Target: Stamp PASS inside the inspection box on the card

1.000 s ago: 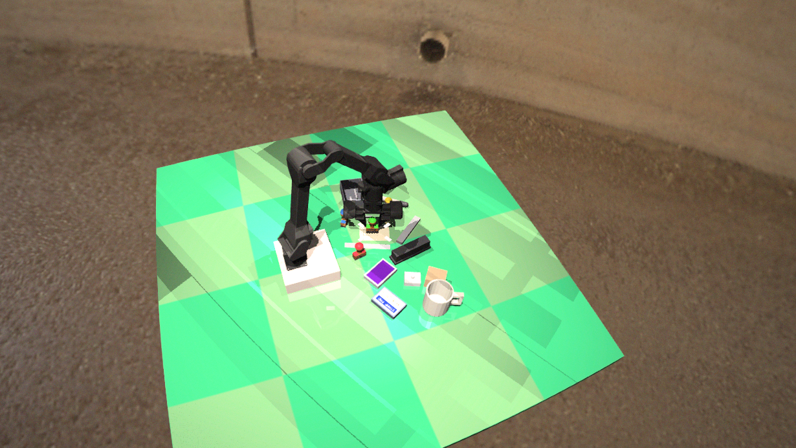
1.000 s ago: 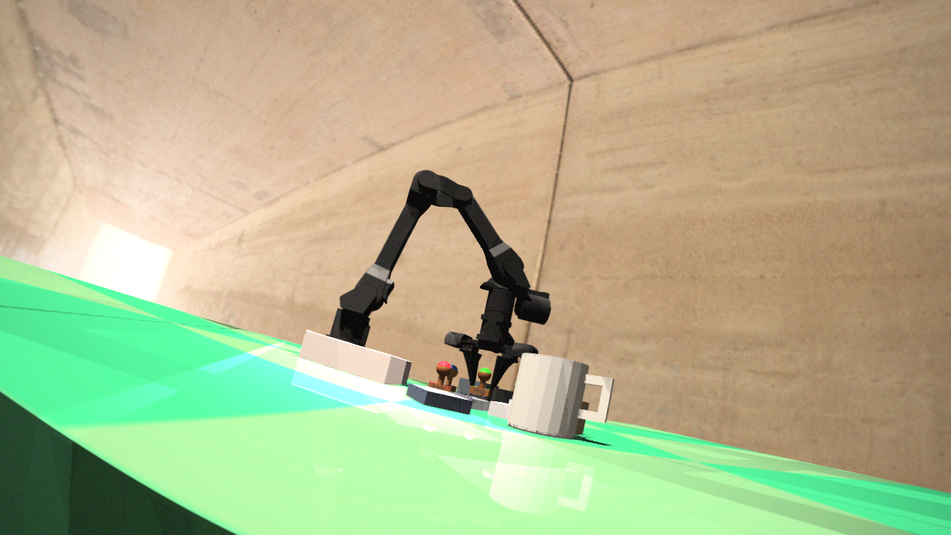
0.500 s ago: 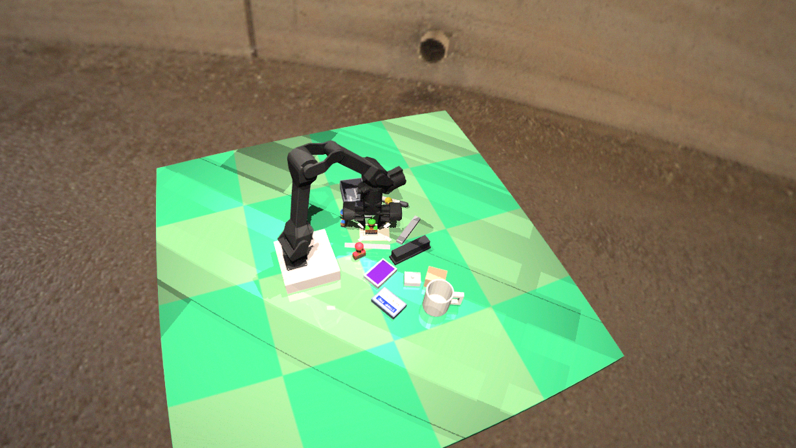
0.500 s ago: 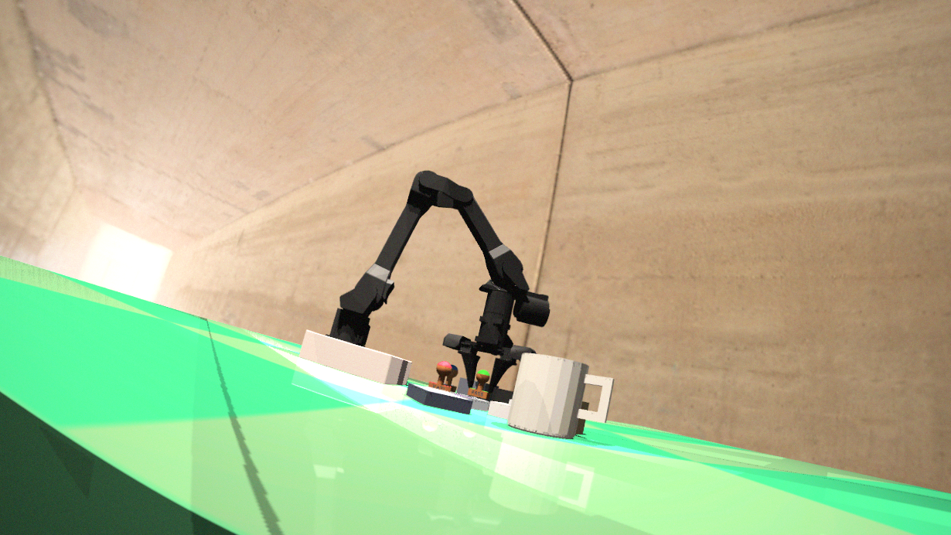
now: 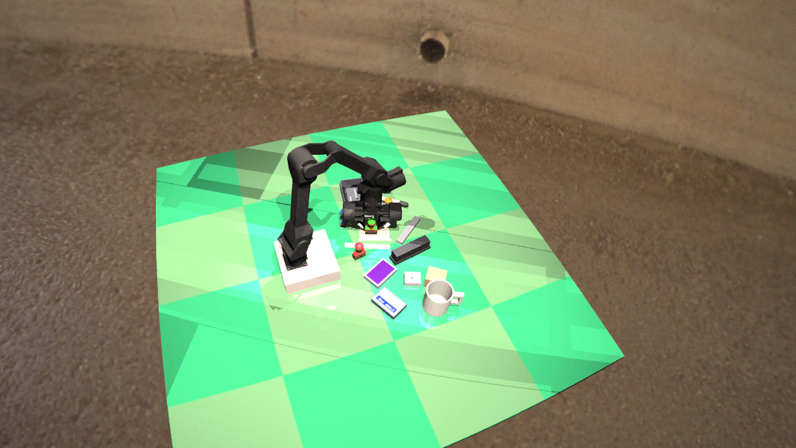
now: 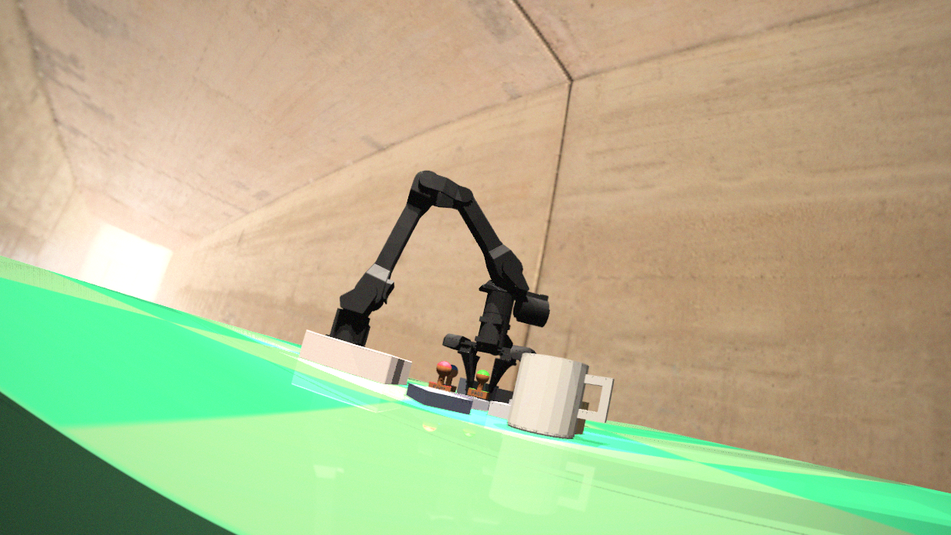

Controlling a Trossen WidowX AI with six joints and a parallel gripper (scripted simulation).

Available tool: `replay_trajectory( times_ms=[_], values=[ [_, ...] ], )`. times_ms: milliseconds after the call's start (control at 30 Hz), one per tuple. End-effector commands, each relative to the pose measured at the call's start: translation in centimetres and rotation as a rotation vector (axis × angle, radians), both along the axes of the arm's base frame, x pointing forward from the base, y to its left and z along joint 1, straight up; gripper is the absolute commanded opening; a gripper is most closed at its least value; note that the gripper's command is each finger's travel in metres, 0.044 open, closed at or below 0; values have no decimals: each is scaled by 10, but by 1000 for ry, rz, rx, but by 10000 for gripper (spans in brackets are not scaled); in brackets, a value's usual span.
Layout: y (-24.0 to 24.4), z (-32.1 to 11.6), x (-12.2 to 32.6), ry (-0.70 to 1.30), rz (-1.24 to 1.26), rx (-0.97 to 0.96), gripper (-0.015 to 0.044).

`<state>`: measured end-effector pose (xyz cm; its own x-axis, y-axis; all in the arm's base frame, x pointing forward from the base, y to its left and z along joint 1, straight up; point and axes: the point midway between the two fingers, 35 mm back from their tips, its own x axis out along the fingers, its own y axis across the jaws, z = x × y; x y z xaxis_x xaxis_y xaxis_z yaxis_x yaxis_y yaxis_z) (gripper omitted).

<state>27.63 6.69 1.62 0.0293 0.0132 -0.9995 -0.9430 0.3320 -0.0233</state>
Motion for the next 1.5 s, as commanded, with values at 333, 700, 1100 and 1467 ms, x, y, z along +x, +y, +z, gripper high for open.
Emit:
replay_trajectory(
  times_ms=[333, 700, 1100, 1467],
  values=[
    [0, -3, -1, 3, 3, 3, 0],
    [0, -5, -1, 3, 3, 3, 0],
    [0, -7, -1, 3, 3, 3, 0],
    [0, -8, -1, 3, 3, 3, 0]
  ],
)
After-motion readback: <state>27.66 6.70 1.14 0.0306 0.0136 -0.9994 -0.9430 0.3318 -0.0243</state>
